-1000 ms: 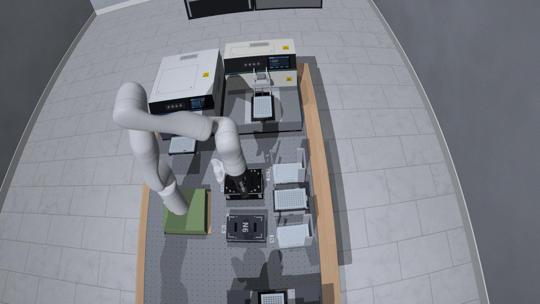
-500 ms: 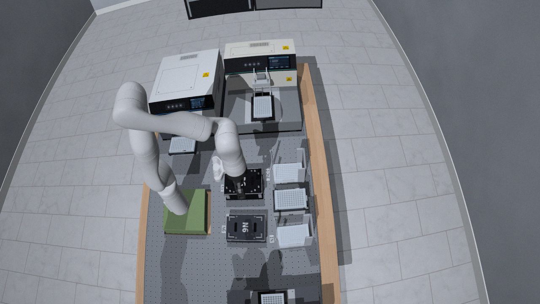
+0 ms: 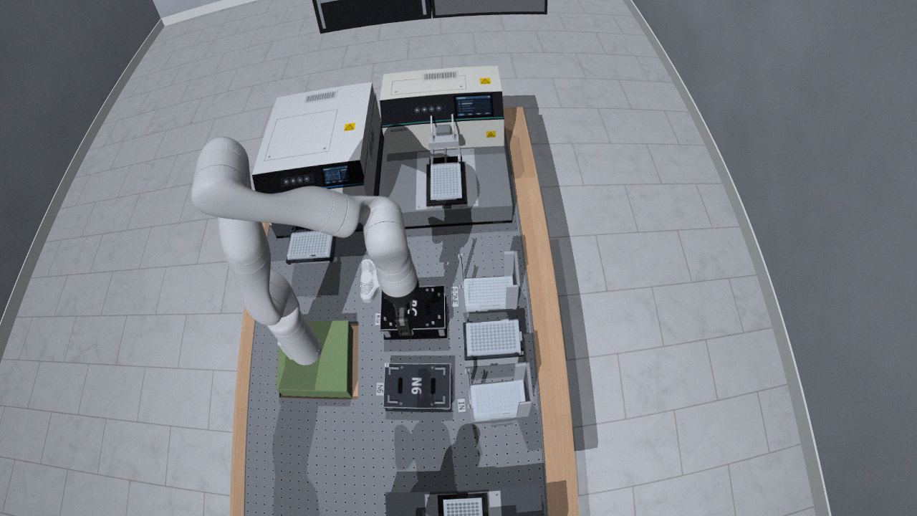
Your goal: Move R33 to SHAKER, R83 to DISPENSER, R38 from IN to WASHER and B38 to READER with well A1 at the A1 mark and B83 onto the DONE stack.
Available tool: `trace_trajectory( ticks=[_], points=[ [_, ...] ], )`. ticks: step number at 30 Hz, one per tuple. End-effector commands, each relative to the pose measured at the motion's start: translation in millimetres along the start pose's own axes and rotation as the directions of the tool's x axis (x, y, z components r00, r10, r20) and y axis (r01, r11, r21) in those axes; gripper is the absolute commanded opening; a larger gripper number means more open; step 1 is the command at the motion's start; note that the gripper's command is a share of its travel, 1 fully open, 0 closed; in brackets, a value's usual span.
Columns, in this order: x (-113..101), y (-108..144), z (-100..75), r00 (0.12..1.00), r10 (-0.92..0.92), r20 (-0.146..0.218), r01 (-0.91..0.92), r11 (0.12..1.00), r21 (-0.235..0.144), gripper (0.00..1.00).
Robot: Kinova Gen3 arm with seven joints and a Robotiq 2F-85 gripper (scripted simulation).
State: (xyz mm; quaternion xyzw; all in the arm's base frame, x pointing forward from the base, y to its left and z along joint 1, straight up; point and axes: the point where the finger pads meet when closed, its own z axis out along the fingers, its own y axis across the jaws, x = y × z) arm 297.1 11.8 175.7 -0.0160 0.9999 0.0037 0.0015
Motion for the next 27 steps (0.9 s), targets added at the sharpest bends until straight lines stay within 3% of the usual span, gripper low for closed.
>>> trace_trajectory(
  ticks=[1, 27],
  points=[
    [3.7, 10.4, -0.7, 1.0, 0.001, 0.007, -0.001, 1.0, 0.003, 1.0],
    [35.2, 74.5, -0.6, 1.0, 0.002, 0.007, -0.002, 1.0, 0.005, 1.0]
  ],
)
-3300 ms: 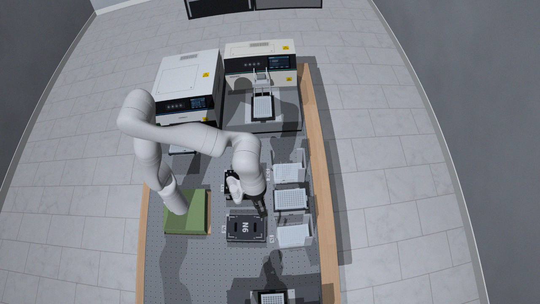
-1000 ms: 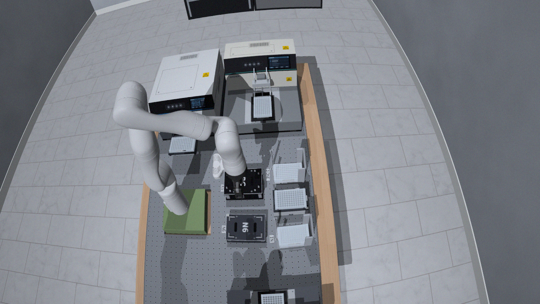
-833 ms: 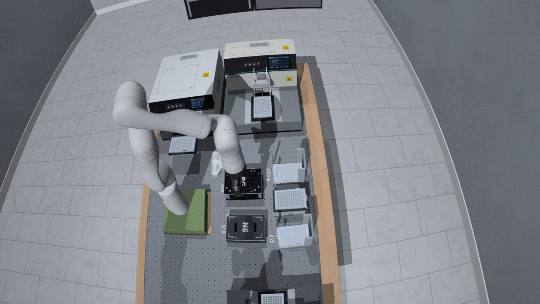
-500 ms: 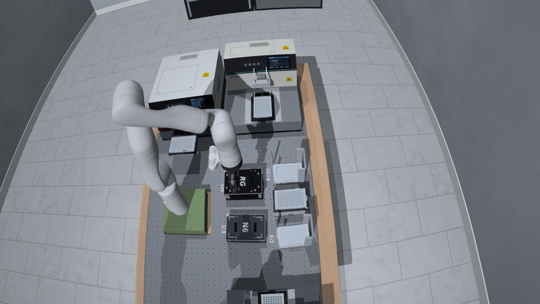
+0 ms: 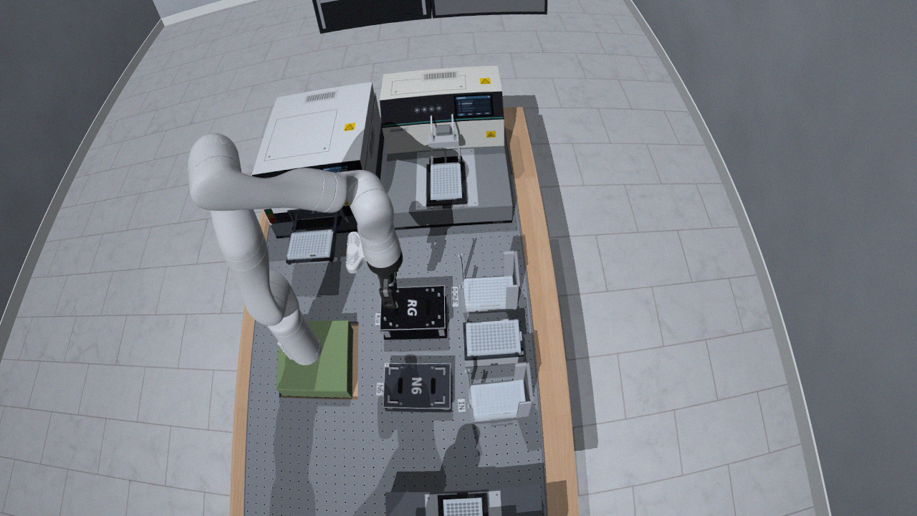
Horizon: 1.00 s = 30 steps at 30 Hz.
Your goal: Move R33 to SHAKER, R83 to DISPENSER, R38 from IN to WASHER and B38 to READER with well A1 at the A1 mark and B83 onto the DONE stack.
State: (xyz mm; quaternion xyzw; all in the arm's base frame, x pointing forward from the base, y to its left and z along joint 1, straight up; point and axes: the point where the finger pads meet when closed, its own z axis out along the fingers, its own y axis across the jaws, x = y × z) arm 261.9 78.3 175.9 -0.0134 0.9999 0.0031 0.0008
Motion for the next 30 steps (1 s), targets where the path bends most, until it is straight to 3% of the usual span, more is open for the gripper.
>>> trace_trajectory(
  ticks=[1, 30],
  points=[
    [3.8, 9.7, -0.6, 1.0, -0.004, 0.008, 0.004, 1.0, 0.004, 1.0],
    [41.7, 88.9, -0.6, 1.0, 0.001, 0.003, -0.001, 1.0, 0.005, 1.0]
  ],
)
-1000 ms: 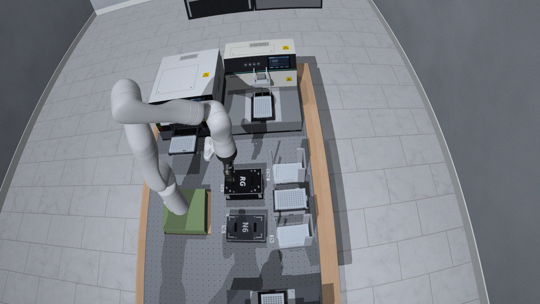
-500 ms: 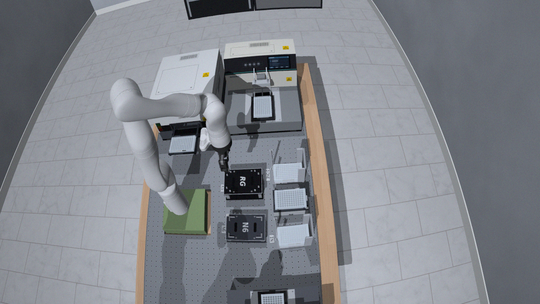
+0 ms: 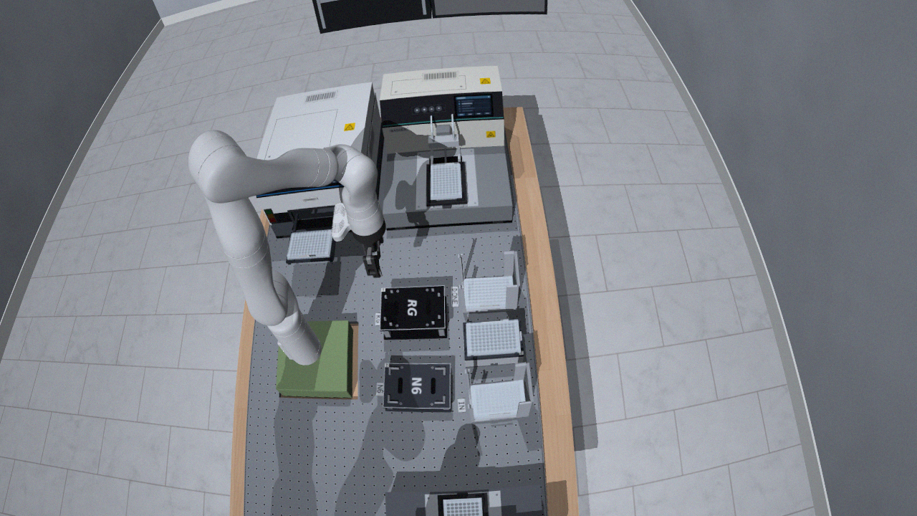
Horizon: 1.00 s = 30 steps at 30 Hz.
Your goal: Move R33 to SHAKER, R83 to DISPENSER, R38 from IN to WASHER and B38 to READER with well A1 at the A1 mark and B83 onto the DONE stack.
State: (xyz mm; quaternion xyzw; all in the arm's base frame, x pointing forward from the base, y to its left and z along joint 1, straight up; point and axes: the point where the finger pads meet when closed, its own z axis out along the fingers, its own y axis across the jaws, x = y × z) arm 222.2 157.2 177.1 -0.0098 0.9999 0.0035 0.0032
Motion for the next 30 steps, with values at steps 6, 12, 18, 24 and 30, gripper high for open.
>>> trace_trajectory(
  ticks=[6, 12, 18, 24, 30],
  points=[
    [10.0, 20.9, 0.2, 1.0, -0.007, -0.001, 0.007, 1.0, 0.005, 1.0],
    [19.1, 38.5, 0.2, 1.0, -0.006, -0.001, 0.006, 1.0, 0.006, 1.0],
    [26.4, 52.3, 0.2, 1.0, -0.004, 0.0, 0.004, 1.0, 0.005, 1.0],
    [36.9, 65.3, 0.1, 1.0, -0.004, 0.0, 0.004, 1.0, 0.005, 1.0],
    [49.4, 80.7, 0.1, 1.0, -0.004, 0.0, 0.004, 1.0, 0.006, 1.0]
  ],
)
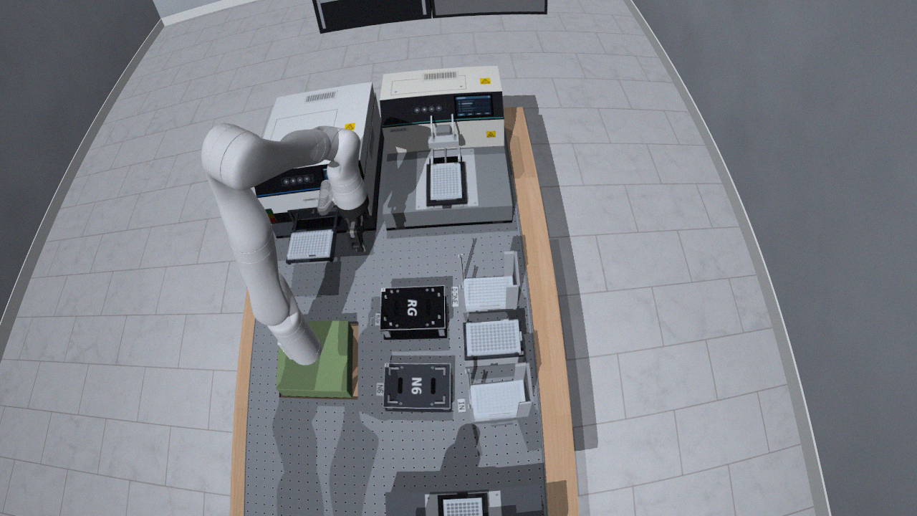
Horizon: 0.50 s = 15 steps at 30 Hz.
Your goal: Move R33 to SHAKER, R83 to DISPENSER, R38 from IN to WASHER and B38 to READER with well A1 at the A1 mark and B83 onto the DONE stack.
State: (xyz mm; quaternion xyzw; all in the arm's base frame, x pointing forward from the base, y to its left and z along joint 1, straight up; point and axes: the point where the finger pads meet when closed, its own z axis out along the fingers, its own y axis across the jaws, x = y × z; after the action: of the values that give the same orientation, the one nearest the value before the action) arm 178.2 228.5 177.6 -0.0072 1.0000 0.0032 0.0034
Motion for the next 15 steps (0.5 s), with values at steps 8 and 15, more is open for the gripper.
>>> trace_trajectory(
  ticks=[8, 15],
  points=[
    [22.7, 19.2, 1.5, 1.0, -0.006, -0.001, 0.006, 1.0, 0.003, 1.0],
    [46.6, 25.1, 0.5, 1.0, -0.001, -0.002, 0.001, 1.0, -0.003, 1.0]
  ],
)
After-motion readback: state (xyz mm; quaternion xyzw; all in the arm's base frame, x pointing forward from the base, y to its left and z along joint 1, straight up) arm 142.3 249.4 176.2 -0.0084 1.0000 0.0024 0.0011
